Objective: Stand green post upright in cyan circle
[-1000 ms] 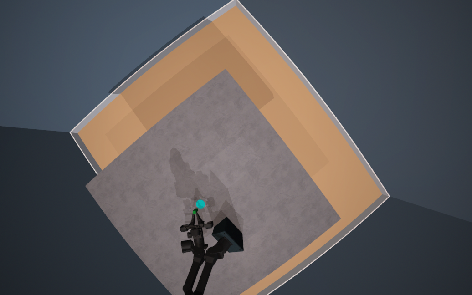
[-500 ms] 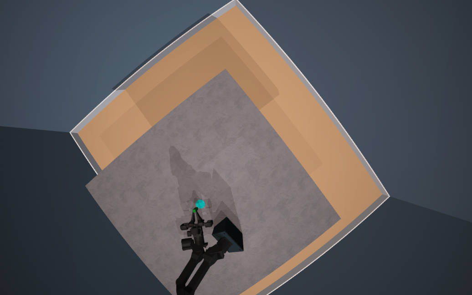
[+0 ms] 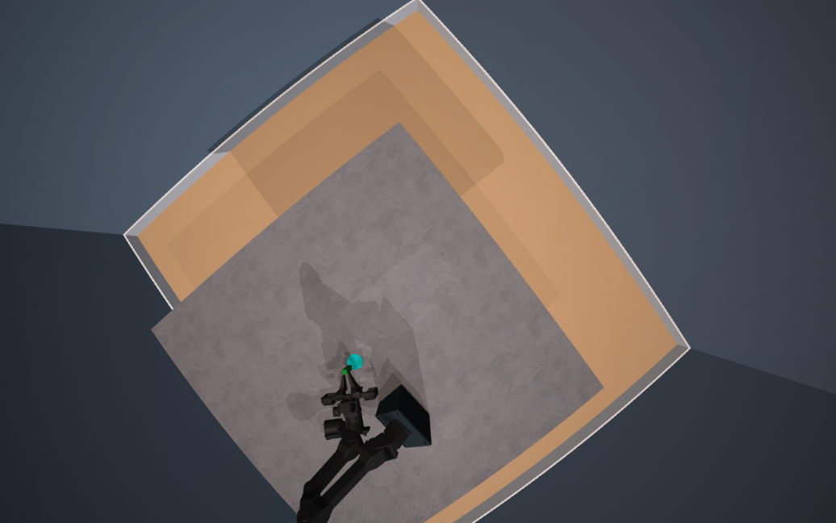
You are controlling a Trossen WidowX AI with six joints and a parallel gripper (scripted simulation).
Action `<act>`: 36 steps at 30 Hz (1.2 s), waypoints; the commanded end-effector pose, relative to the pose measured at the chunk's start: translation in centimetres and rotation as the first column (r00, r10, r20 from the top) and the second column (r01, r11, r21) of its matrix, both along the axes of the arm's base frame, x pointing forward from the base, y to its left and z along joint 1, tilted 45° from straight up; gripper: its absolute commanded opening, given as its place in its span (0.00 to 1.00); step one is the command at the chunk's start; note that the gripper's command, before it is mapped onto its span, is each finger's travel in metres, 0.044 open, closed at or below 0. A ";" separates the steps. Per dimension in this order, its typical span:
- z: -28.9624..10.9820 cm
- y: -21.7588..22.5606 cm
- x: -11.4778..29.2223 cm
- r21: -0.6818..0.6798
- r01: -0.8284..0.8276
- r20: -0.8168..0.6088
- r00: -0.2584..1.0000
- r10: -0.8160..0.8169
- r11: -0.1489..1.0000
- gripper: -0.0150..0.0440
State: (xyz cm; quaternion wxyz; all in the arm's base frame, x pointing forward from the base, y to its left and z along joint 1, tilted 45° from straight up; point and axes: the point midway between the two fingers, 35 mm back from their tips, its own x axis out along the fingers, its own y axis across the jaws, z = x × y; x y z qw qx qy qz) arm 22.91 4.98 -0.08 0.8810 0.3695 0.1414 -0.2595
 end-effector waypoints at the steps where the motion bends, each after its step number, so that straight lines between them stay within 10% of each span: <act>1: -0.3 0.4 0.1 -0.008 -0.003 0.010 1.000 0.003 1.000 0.29; 36: -4.5 3.9 -0.3 -0.092 -0.041 0.037 0.998 0.044 0.995 0.29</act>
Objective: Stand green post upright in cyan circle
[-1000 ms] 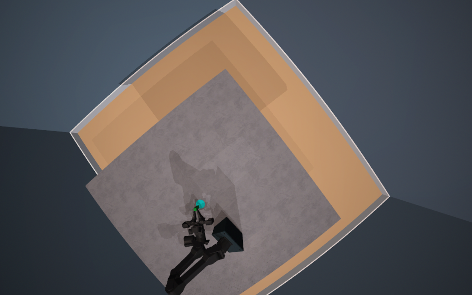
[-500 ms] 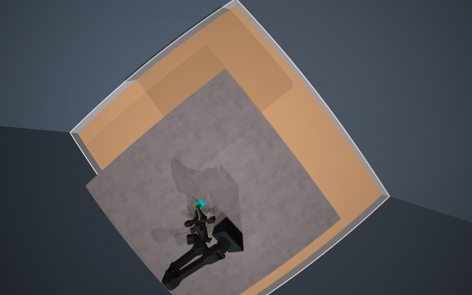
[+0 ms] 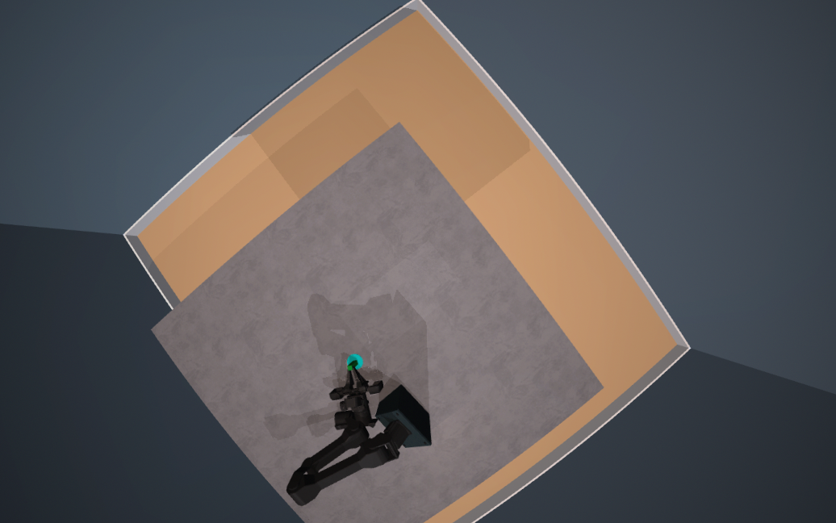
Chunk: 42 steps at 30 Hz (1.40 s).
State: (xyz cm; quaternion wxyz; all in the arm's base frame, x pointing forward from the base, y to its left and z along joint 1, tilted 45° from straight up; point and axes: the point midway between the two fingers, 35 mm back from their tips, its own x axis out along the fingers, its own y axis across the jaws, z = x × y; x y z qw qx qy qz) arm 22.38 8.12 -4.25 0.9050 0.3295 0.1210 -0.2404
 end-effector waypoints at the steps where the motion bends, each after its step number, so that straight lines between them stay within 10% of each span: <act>1: -0.4 1.0 0.3 0.002 0.000 0.001 1.000 0.000 1.000 0.29; 12: -0.5 1.0 0.3 0.002 0.000 0.001 1.000 0.000 1.000 0.29; 27: -0.5 1.0 0.3 0.002 0.000 0.001 1.000 0.000 1.000 0.93; 42: 3.4 -2.3 0.4 -0.027 0.012 -0.035 0.999 -0.013 1.000 0.93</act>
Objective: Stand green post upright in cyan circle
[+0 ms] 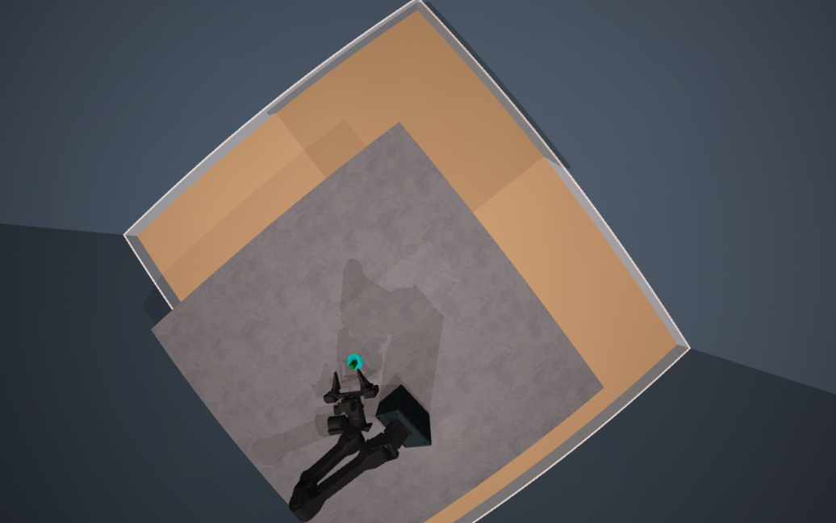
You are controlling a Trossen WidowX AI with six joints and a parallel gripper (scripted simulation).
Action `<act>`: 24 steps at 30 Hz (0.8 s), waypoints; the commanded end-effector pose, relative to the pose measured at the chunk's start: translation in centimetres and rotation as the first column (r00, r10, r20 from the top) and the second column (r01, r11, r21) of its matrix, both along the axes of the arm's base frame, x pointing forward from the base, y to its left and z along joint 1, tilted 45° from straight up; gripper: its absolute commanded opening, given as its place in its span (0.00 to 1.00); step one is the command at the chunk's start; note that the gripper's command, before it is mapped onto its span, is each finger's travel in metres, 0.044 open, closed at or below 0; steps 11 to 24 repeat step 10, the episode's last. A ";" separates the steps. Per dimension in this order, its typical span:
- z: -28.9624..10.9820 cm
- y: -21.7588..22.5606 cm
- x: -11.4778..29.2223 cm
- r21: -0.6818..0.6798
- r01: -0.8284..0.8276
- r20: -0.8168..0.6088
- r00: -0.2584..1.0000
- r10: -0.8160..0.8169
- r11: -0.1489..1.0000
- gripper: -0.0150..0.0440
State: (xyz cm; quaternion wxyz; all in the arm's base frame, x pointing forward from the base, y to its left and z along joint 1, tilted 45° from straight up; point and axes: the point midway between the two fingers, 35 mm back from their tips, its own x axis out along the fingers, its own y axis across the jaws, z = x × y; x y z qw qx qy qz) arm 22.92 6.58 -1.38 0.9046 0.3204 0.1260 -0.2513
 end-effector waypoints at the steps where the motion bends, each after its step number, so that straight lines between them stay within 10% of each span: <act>1: 0.8 -1.0 -0.2 -0.013 -0.002 -0.016 1.000 0.002 1.000 0.93; 24: 2.5 -3.5 -0.8 -0.038 -0.001 -0.029 1.000 0.000 0.999 0.93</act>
